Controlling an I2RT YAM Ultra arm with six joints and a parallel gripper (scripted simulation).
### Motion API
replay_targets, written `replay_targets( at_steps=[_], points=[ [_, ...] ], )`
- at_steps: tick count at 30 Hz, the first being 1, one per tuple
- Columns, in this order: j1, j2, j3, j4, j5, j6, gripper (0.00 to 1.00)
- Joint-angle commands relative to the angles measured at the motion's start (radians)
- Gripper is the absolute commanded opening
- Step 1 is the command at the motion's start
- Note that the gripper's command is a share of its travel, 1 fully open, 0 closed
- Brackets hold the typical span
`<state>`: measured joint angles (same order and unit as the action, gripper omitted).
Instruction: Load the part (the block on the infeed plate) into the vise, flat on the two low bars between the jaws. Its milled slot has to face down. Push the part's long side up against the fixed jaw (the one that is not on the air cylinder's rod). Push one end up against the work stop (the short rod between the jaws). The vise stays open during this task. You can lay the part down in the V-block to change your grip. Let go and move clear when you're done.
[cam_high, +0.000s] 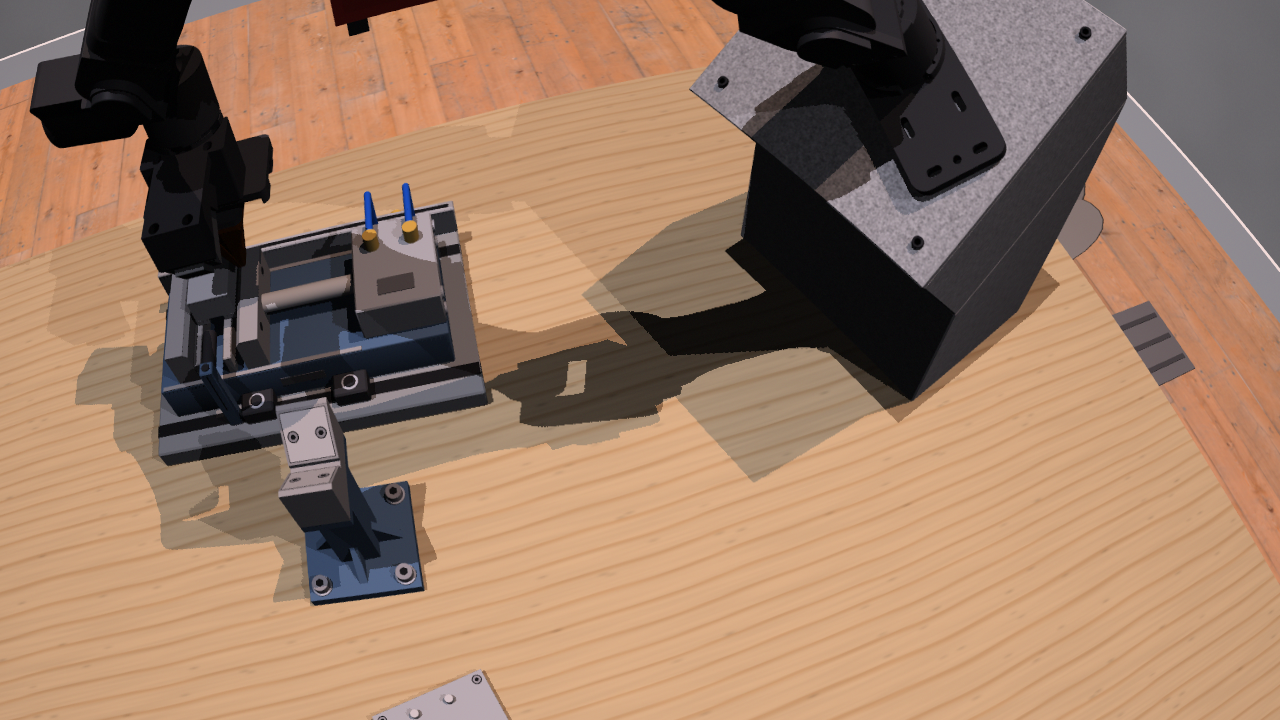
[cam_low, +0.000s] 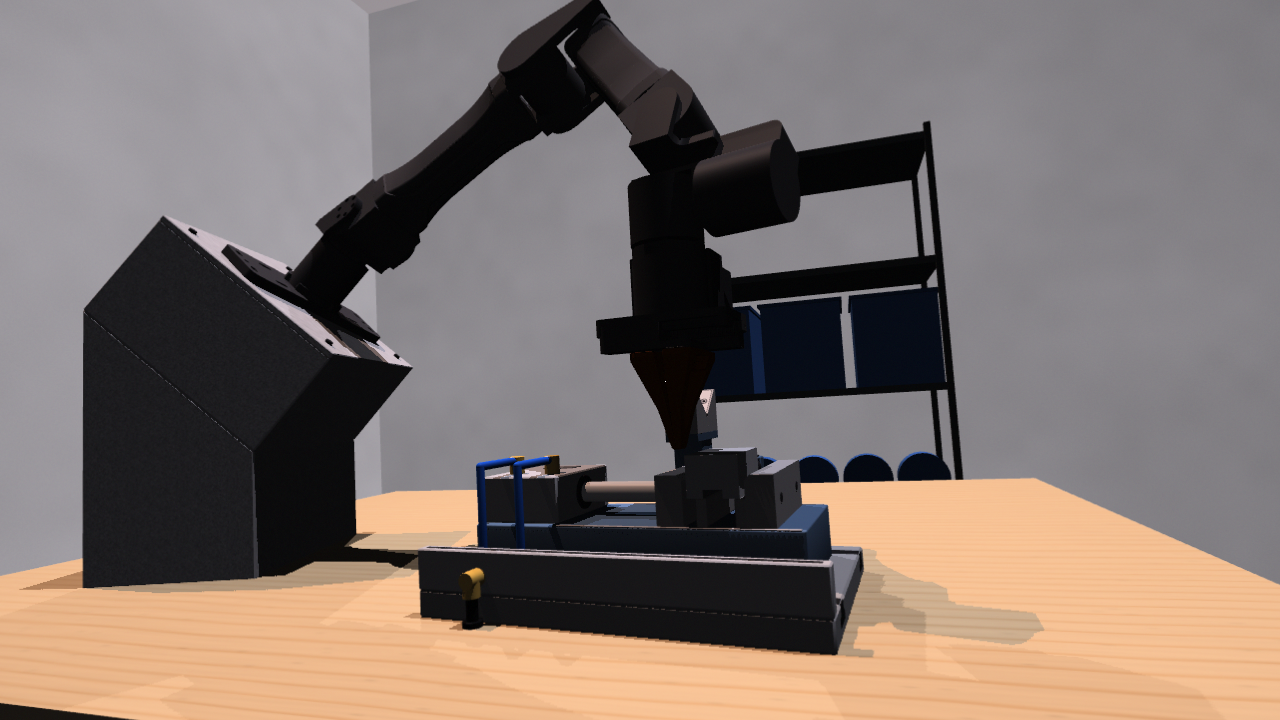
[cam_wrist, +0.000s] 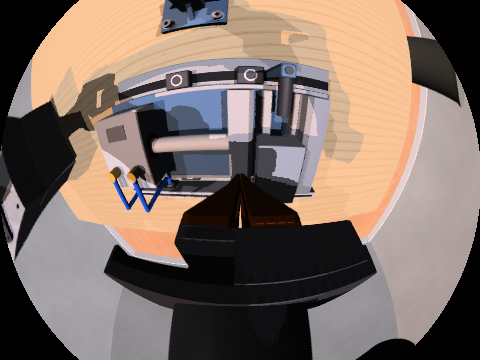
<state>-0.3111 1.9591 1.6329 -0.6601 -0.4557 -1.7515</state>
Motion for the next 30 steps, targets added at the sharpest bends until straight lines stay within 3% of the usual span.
replay_targets(
  at_steps=[1,30],
  points=[
    [-0.005,-0.024,0.012,0.005,-0.001,0.006,0.0],
    [-0.008,0.001,0.032,-0.015,-0.001,0.007,0.0]
  ],
)
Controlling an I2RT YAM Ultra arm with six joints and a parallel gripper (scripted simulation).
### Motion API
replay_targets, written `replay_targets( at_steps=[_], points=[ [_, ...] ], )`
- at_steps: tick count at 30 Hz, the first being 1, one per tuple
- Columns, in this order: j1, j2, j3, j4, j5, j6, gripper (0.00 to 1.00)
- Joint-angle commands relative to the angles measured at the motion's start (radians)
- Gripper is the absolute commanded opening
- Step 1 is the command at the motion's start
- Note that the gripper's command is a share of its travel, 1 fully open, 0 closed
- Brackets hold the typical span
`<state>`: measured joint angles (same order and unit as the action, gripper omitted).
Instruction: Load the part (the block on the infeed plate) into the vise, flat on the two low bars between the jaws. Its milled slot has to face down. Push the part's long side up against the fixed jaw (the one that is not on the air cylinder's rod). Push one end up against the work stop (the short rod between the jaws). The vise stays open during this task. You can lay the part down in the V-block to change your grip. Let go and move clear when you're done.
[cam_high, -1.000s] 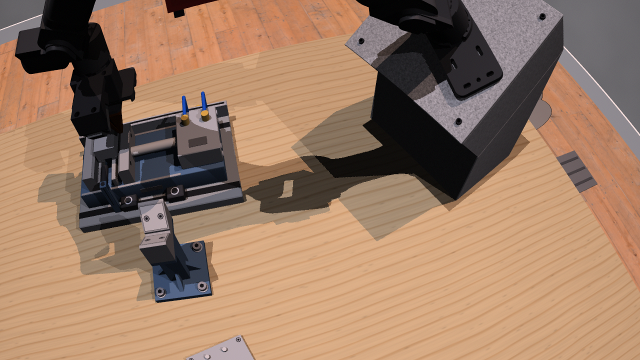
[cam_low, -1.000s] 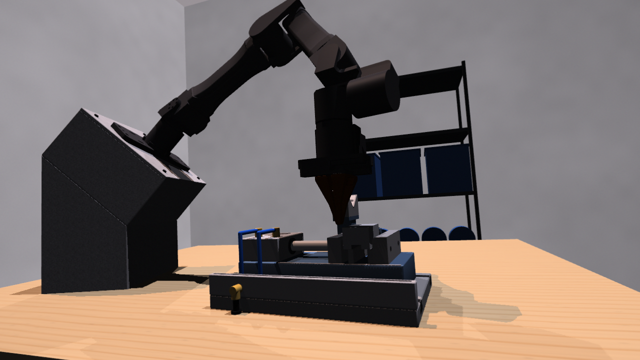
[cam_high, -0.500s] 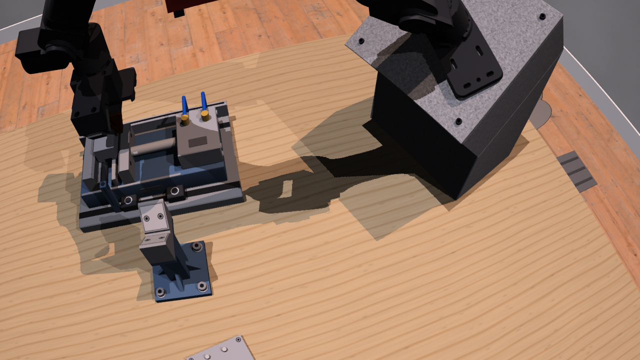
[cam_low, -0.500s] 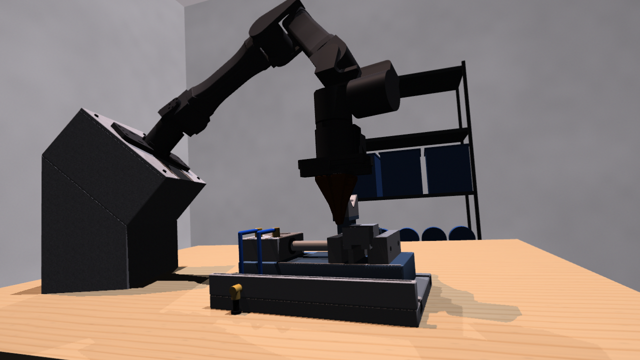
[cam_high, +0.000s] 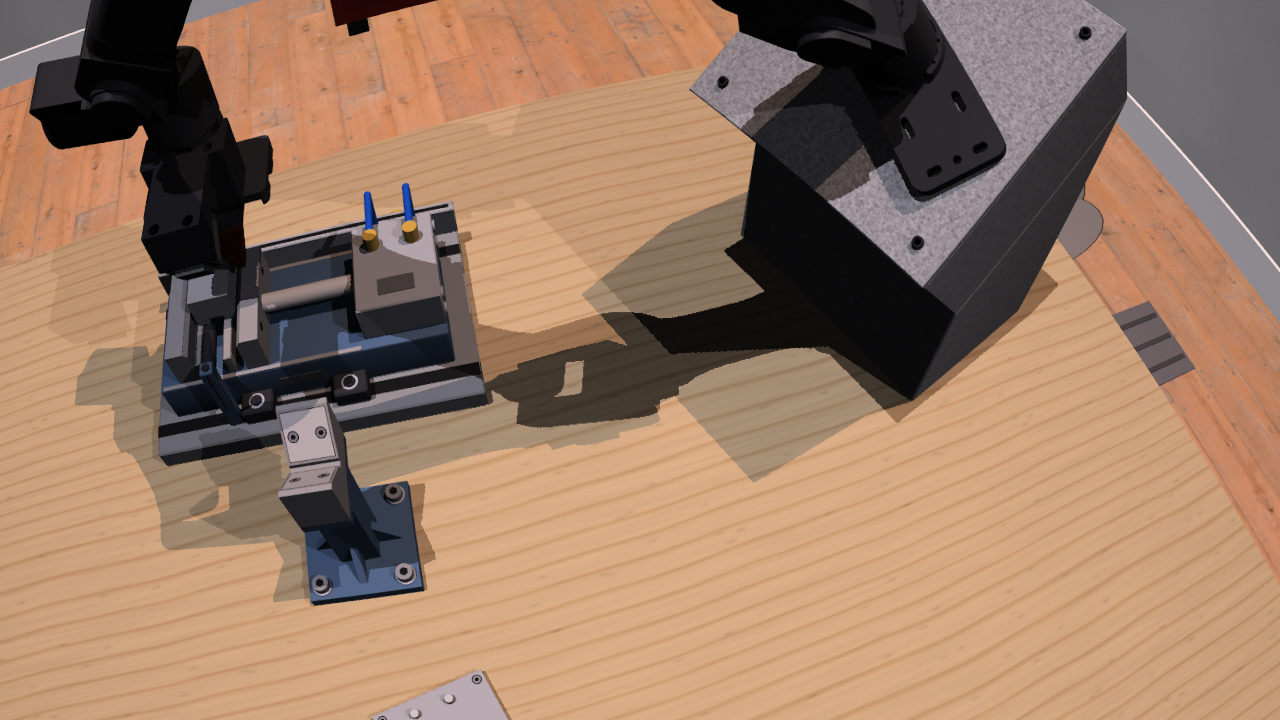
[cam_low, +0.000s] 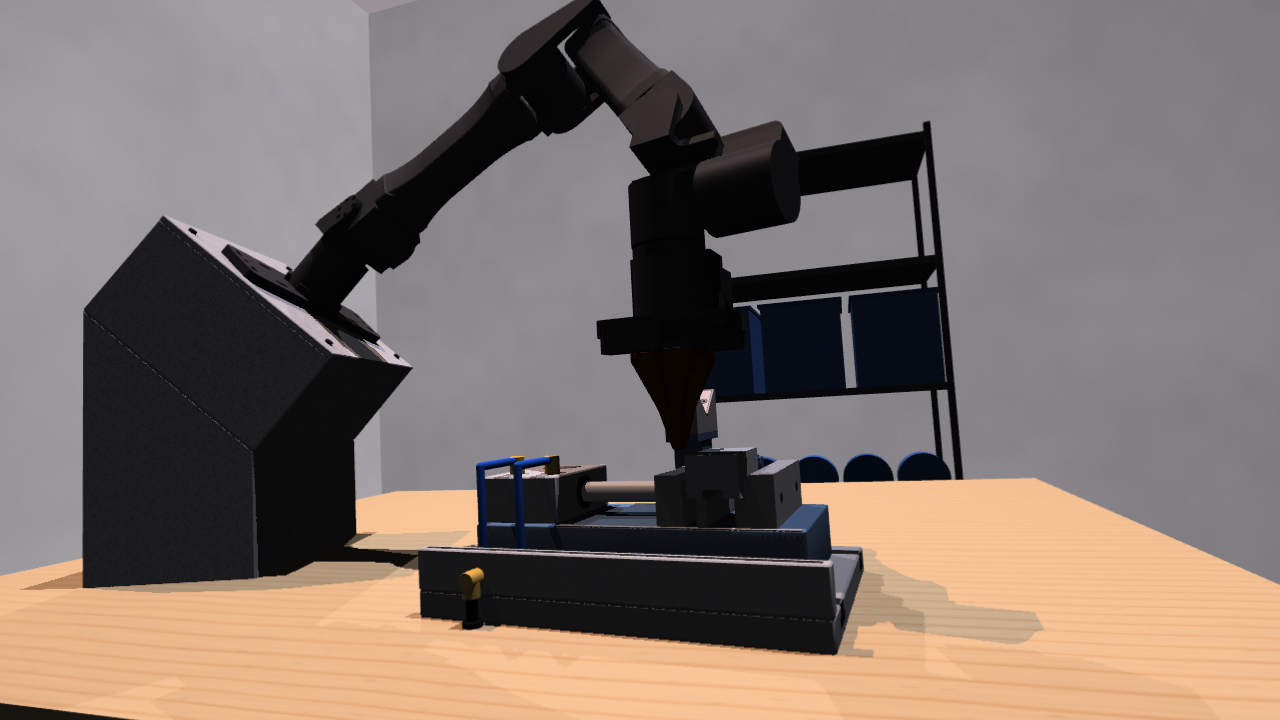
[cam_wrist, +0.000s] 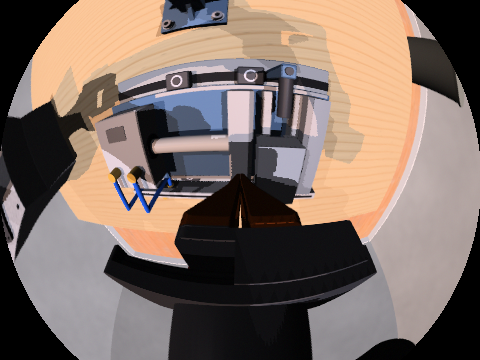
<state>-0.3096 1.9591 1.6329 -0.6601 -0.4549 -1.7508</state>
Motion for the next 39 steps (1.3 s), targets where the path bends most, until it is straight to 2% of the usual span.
replay_targets(
  at_steps=[1,39],
  points=[
    [-0.009,0.001,0.032,-0.015,-0.001,0.006,0.0],
    [-0.012,0.005,0.04,-0.019,-0.003,0.005,0.0]
  ],
)
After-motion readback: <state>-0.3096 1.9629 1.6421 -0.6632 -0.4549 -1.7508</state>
